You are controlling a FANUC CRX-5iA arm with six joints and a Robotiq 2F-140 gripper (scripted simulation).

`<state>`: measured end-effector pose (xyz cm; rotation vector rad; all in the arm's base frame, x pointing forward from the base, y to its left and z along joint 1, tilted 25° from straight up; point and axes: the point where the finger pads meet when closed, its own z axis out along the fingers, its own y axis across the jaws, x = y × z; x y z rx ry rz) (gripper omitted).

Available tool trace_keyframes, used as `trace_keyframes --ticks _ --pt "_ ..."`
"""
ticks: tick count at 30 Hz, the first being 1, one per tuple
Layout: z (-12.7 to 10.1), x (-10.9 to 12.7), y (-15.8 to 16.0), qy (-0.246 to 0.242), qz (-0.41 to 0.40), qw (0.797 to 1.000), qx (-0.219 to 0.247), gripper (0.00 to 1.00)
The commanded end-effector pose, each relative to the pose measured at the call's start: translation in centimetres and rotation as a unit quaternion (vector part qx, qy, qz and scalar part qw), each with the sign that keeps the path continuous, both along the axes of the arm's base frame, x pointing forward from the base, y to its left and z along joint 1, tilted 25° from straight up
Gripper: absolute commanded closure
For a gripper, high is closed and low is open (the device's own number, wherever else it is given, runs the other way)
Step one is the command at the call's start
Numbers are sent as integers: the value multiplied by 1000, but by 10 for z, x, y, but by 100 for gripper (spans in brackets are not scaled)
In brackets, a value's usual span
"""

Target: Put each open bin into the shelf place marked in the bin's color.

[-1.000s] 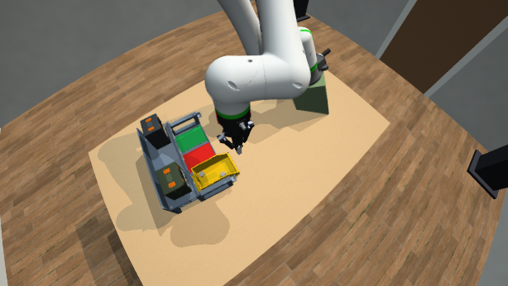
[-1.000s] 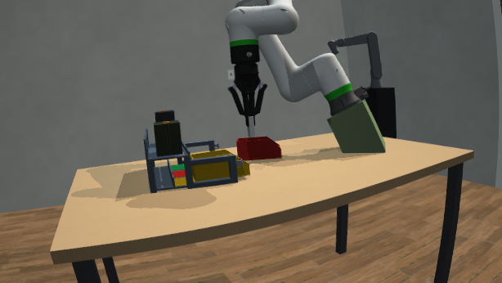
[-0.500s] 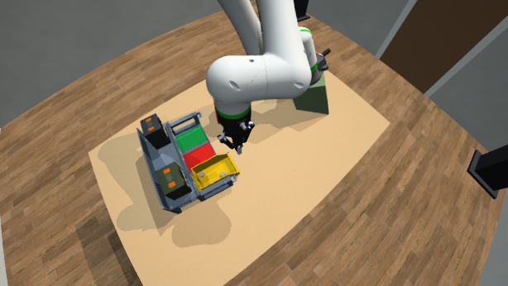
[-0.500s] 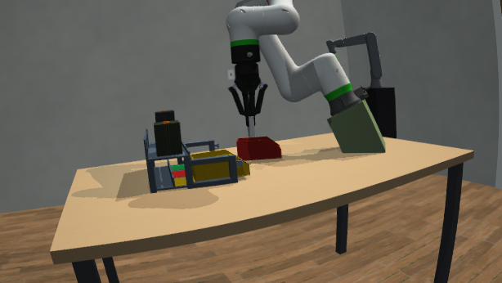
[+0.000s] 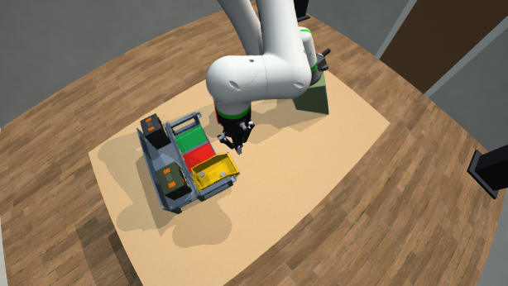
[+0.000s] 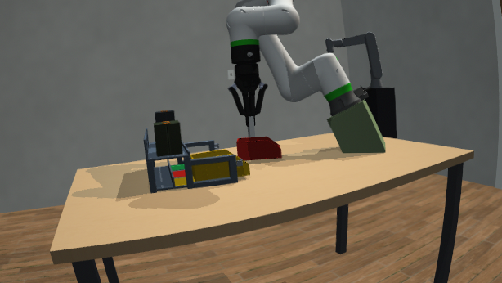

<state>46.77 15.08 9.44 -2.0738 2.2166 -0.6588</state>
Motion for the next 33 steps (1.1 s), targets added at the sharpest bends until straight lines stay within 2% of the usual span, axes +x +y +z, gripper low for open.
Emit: trace_keyframes --ticks 1,20,33 --pt "0 0 0 0 0 1000 0 100" --pt "-3 1 -1 0 0 1000 0 100" --pt "-28 10 -8 0 0 1000 0 100"
